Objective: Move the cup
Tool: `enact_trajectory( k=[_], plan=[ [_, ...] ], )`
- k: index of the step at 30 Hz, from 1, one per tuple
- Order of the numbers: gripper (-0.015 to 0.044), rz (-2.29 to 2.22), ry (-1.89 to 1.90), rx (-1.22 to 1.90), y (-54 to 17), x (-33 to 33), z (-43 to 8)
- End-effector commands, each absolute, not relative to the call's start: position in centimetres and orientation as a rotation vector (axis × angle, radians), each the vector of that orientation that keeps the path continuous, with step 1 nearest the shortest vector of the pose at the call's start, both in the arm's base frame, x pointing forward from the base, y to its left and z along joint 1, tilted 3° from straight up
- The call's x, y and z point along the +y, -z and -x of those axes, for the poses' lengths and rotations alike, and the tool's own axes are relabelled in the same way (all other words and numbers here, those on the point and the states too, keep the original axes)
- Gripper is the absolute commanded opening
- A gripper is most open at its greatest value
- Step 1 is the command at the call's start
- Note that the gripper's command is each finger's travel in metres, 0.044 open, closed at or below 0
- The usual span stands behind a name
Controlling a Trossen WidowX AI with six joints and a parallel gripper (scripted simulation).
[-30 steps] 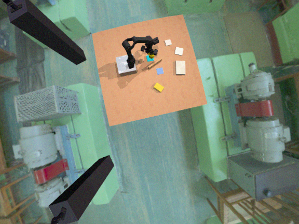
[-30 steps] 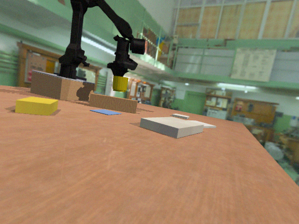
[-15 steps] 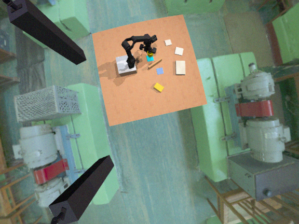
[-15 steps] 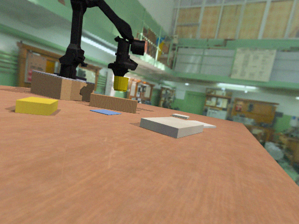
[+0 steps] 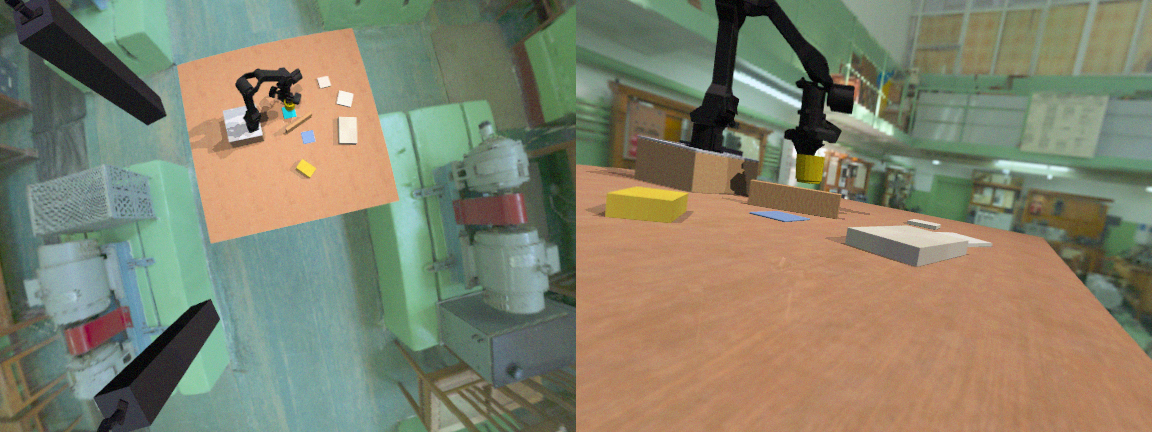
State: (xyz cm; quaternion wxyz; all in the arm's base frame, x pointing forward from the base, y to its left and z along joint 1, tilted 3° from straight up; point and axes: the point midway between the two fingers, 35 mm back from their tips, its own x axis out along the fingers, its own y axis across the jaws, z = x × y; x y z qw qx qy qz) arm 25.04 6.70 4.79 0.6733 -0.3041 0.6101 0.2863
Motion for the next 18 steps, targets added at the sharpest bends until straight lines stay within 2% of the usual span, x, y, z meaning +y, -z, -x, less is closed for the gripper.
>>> enact_trajectory(
  k=[1,18],
  plan=[
    [0.0,0.688,-0.641,1.389,-3.9,6.6,-24.9],
    [0.0,0.687,-0.642,1.39,-1.2,6.9,-25.1]
  ],
)
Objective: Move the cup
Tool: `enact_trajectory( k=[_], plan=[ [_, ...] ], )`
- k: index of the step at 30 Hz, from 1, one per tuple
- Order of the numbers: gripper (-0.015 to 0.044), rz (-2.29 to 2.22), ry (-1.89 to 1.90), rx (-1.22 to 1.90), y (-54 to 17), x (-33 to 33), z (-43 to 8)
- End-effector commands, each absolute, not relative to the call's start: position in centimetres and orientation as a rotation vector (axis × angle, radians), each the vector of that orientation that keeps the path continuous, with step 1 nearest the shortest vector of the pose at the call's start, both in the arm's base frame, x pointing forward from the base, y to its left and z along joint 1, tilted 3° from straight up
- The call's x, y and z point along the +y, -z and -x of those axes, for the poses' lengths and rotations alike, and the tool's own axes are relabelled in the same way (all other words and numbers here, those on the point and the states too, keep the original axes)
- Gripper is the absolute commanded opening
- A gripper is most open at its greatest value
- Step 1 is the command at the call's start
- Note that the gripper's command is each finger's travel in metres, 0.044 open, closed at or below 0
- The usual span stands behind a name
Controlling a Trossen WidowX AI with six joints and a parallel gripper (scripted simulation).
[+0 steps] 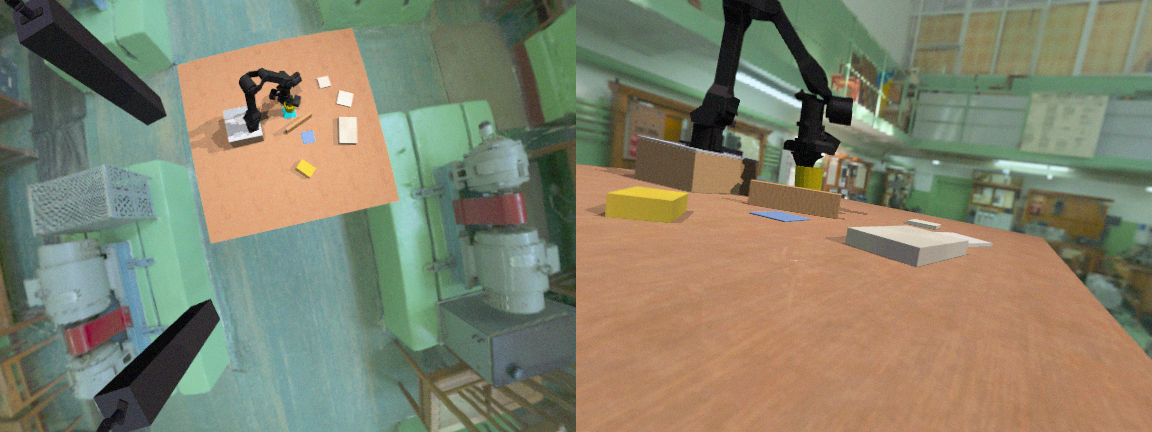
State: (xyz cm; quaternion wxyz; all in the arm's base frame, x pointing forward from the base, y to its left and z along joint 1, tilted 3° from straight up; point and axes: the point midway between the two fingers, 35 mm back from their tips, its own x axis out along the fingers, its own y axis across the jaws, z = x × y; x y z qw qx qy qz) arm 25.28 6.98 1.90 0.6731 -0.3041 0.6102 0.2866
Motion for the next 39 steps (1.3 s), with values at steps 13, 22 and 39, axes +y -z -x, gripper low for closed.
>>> enact_trajectory(
  k=[13,22,39],
  plan=[
    [0.0,0.687,-0.642,1.39,0.8,6.9,-25.0],
    [0.0,0.684,-0.646,1.377,0.9,7.1,-25.1],
    [0.0147,0.684,-0.646,1.377,0.9,7.1,-25.1]
  ],
)
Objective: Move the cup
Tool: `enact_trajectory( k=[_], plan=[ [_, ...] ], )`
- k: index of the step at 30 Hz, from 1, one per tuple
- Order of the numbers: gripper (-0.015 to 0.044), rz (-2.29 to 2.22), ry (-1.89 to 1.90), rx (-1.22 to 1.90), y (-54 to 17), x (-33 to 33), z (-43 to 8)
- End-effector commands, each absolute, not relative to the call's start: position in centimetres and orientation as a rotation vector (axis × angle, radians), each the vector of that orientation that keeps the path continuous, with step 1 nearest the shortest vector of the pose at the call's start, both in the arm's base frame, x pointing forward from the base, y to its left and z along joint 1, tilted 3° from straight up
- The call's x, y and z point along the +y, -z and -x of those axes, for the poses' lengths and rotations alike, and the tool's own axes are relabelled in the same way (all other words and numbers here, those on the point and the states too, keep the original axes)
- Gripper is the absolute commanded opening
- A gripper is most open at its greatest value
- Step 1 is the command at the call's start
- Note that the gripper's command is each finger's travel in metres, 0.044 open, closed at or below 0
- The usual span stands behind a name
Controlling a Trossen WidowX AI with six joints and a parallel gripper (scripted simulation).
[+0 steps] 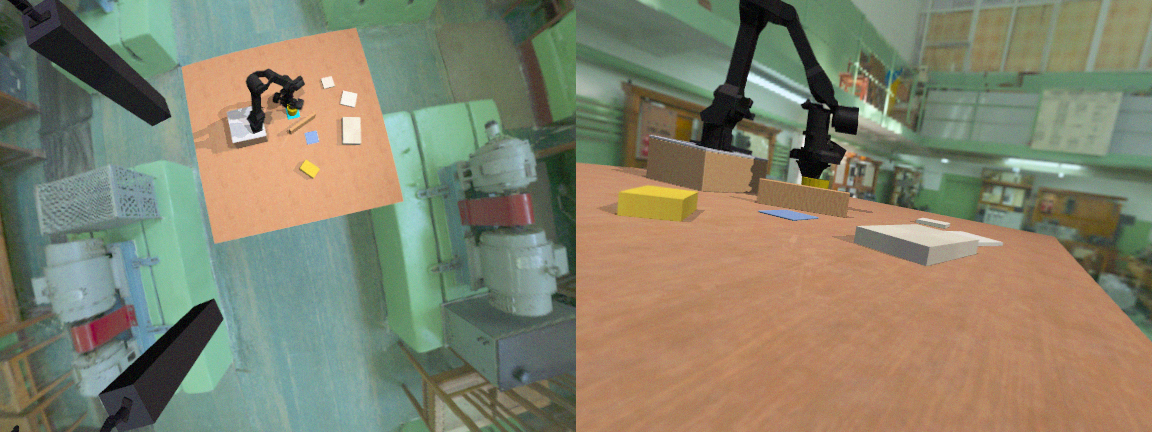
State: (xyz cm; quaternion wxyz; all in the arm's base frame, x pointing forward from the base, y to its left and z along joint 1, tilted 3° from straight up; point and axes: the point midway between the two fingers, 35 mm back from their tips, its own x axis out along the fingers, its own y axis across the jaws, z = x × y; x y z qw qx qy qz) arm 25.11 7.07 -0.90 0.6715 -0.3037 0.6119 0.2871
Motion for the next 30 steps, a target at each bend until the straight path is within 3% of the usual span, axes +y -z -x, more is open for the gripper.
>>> enact_trajectory(
  k=[1,30],
  plan=[
    [0.0147,0.684,-0.646,1.377,0.9,7.1,-25.1],
    [0.0147,0.686,-0.643,1.386,-2.9,7.1,-24.8]
  ],
)
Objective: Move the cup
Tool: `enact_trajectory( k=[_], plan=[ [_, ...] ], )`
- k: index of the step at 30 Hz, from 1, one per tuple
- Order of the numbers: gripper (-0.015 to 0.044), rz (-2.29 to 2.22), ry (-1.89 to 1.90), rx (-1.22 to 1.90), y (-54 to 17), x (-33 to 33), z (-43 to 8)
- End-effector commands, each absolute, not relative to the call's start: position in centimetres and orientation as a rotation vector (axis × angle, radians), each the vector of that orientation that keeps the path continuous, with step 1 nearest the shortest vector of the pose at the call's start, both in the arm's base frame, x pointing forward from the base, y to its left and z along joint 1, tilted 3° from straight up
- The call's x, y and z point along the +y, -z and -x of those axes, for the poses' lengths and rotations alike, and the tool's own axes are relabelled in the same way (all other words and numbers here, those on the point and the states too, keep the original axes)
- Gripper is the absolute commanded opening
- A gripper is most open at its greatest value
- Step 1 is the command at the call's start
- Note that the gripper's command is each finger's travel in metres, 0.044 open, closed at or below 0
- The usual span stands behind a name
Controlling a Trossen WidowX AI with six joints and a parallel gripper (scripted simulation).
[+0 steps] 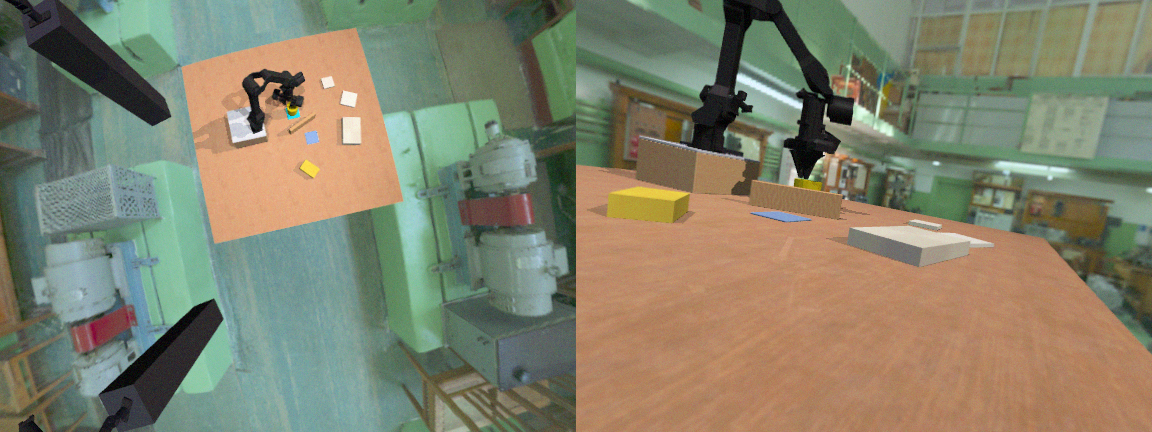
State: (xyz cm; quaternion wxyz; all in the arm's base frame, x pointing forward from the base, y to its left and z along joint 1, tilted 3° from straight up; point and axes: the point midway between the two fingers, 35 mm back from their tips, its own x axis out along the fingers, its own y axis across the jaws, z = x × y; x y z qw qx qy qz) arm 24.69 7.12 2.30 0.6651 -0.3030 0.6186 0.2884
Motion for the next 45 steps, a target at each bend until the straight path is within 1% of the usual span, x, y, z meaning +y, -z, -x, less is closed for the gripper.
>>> enact_trajectory(
  k=[1,11,22,36,45],
  plan=[
    [0.0147,0.687,-0.643,1.387,-3.1,7.1,-24.8],
    [0.0147,0.687,-0.642,1.39,-4.1,7.2,-24.3],
    [0.0435,0.683,-0.65,1.398,-4.1,7.2,-24.3],
    [0.044,0.687,-0.643,1.39,-9.9,7.3,-23.8],
    [0.044,0.683,-0.649,1.394,-9.7,7.4,-23.8]
  ],
)
